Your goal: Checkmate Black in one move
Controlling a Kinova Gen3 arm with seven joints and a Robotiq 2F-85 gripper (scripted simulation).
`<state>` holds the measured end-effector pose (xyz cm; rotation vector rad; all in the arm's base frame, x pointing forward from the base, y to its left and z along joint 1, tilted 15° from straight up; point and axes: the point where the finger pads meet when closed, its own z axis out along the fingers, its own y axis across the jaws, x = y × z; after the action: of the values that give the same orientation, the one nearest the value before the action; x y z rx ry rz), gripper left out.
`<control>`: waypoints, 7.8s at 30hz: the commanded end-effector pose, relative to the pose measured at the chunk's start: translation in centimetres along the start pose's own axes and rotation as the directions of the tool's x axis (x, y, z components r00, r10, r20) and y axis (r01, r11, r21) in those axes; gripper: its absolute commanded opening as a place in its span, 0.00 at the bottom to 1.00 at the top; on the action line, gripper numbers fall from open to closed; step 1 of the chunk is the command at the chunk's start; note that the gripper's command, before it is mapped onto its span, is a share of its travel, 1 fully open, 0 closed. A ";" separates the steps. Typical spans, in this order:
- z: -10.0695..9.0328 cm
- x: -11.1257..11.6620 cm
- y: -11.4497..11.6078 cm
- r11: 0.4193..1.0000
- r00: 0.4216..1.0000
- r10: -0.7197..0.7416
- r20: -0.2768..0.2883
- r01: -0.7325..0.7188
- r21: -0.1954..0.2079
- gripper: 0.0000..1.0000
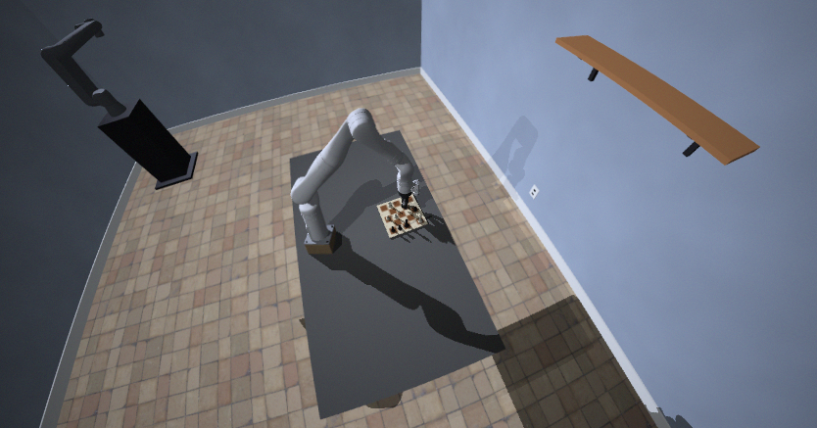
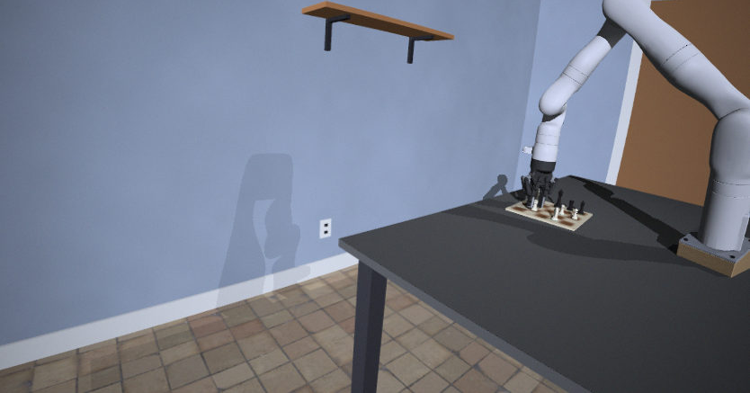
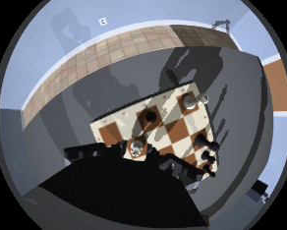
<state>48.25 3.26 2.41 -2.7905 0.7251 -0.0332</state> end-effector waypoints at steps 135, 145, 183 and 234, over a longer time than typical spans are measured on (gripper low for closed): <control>-10.1 5.6 10.0 0.860 0.860 -0.510 -0.002 0.510 0.000 0.00; -10.1 5.6 10.0 0.860 0.860 -0.510 -0.002 0.510 0.000 0.00; -0.5 5.6 10.0 0.860 0.860 -0.511 -0.002 0.511 0.000 0.00; -0.5 5.7 10.0 0.861 0.861 -0.509 -0.002 0.509 0.000 0.00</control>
<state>48.35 -7.97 0.07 -2.8949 -0.0382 -0.1312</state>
